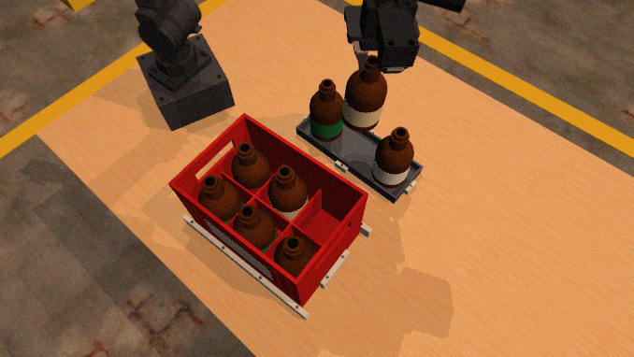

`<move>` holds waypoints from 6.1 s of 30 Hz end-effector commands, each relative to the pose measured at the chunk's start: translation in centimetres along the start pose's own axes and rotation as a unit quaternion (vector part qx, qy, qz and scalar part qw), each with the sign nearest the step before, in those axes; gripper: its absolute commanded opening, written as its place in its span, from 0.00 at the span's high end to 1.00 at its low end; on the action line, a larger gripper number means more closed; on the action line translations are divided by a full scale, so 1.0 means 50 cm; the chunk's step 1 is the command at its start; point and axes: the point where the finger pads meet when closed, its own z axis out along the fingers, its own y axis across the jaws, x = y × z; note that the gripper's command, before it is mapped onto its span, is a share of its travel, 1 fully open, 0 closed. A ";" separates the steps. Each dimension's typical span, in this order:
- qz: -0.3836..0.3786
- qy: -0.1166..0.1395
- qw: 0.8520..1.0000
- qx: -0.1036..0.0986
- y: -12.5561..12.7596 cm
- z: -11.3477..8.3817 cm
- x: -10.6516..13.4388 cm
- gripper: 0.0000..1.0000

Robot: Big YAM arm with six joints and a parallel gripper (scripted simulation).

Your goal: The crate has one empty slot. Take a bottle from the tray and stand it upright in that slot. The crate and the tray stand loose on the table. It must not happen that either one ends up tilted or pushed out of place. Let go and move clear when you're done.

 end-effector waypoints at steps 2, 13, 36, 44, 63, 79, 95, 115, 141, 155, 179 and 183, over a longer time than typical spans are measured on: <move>0.001 -0.026 0.998 -0.057 0.050 -0.109 -0.010 1.00; 0.001 -0.026 0.998 -0.056 0.050 -0.109 -0.010 1.00; 0.001 -0.026 0.998 -0.056 0.050 -0.109 -0.010 1.00; 0.001 -0.026 0.998 -0.056 0.049 -0.109 -0.009 1.00; 0.001 -0.026 0.998 -0.056 0.047 -0.129 -0.007 1.00; 0.001 -0.026 0.998 -0.056 0.043 -0.163 -0.003 1.00; 0.001 -0.026 0.998 -0.056 0.040 -0.187 0.000 1.00; 0.001 -0.026 0.998 -0.057 0.040 -0.192 0.000 1.00; 0.001 -0.026 0.998 -0.057 0.040 -0.192 0.000 1.00; 0.001 -0.026 0.998 -0.056 0.039 -0.197 0.001 1.00; 0.001 -0.026 0.998 -0.056 0.033 -0.237 0.006 1.00; 0.001 -0.026 0.998 -0.056 0.033 -0.237 0.006 1.00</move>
